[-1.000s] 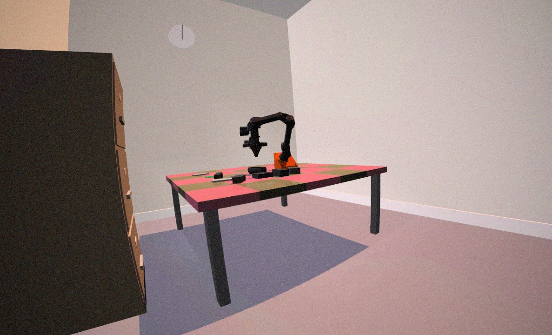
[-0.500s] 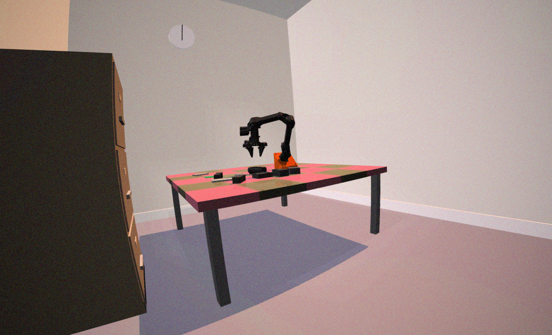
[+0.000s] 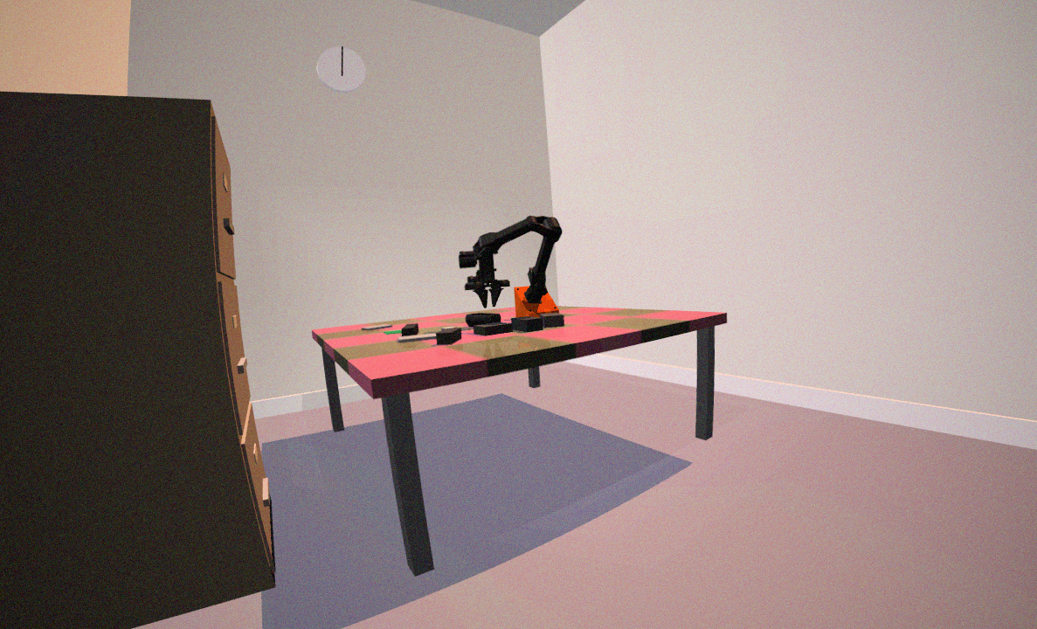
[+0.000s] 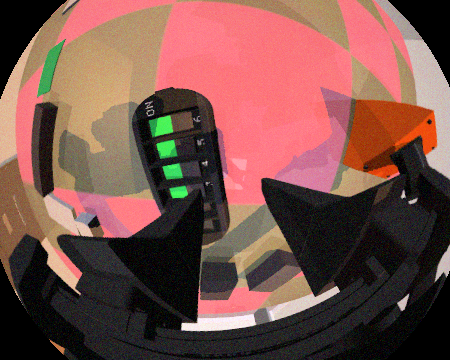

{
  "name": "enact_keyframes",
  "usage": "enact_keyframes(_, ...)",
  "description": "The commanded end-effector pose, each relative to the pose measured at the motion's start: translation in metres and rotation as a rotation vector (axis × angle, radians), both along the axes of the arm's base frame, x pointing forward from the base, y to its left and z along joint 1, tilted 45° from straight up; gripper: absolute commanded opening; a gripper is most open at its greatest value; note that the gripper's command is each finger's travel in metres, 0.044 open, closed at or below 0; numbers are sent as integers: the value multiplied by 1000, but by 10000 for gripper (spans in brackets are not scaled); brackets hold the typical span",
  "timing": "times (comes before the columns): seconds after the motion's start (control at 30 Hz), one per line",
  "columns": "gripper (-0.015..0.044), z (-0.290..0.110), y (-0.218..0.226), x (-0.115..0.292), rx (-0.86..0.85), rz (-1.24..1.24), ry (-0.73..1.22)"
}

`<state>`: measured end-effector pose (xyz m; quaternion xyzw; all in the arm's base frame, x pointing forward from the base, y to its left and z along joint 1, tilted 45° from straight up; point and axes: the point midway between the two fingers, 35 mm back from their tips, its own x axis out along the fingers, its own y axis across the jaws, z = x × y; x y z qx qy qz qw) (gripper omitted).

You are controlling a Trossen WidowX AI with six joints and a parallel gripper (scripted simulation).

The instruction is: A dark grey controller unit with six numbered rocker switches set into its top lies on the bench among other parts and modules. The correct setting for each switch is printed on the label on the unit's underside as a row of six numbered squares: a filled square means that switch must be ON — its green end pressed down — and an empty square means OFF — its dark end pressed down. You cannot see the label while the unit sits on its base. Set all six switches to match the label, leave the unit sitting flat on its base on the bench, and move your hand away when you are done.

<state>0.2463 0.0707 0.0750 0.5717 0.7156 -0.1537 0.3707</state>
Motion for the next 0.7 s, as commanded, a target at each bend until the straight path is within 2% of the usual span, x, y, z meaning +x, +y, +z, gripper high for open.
enact_keyframes(0.0, 46, -9, 5, -9, 0, -7, -4)
enact_keyframes(0.07, 0, -9, 5, -9, 0, -7, -4)
enact_keyframes(0.67, 0, -9, 5, -9, -3, -5, -4)
